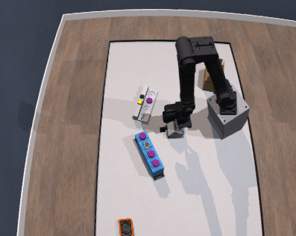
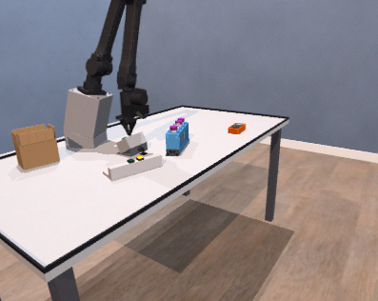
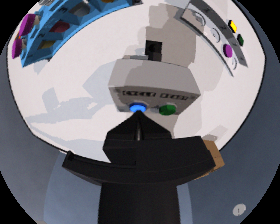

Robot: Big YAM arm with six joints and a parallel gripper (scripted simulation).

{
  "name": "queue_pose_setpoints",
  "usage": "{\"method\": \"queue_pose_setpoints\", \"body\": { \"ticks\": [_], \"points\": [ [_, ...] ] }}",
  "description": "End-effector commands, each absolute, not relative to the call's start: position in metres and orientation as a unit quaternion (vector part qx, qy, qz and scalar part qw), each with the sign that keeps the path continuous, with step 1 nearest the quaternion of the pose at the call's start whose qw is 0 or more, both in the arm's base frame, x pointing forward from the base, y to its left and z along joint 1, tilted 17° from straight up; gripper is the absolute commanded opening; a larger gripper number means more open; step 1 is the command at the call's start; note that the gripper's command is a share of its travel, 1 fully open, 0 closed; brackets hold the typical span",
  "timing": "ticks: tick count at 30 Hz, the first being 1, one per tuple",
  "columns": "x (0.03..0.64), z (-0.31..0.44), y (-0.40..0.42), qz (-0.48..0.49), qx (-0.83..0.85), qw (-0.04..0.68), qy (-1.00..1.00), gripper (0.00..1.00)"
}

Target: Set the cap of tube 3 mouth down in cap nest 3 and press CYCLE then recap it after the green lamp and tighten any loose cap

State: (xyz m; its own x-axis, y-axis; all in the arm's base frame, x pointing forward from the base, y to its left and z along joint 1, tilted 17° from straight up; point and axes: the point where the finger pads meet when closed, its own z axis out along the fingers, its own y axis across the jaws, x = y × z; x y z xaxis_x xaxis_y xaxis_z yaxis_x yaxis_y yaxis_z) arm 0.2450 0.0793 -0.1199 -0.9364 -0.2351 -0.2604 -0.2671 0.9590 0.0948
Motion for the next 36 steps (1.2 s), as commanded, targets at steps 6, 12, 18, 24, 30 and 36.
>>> {"method": "queue_pose_setpoints", "body": {
  "ticks": [6,12,18,24,30,36],
  "points": [
    [0.2532,-0.1210,0.0850,0.066,-0.130,0.134,0.980,0.00],
    [0.2534,-0.1218,0.0851,0.066,-0.131,0.134,0.980,0.00],
    [0.2541,-0.1211,0.0853,0.066,-0.131,0.135,0.980,0.00],
    [0.2541,-0.1211,0.0853,0.066,-0.131,0.135,0.980,0.00],
    [0.2541,-0.1211,0.0853,0.066,-0.131,0.135,0.980,0.00],
    [0.2541,-0.1211,0.0853,0.066,-0.131,0.135,0.980,0.00]
  ]
}}
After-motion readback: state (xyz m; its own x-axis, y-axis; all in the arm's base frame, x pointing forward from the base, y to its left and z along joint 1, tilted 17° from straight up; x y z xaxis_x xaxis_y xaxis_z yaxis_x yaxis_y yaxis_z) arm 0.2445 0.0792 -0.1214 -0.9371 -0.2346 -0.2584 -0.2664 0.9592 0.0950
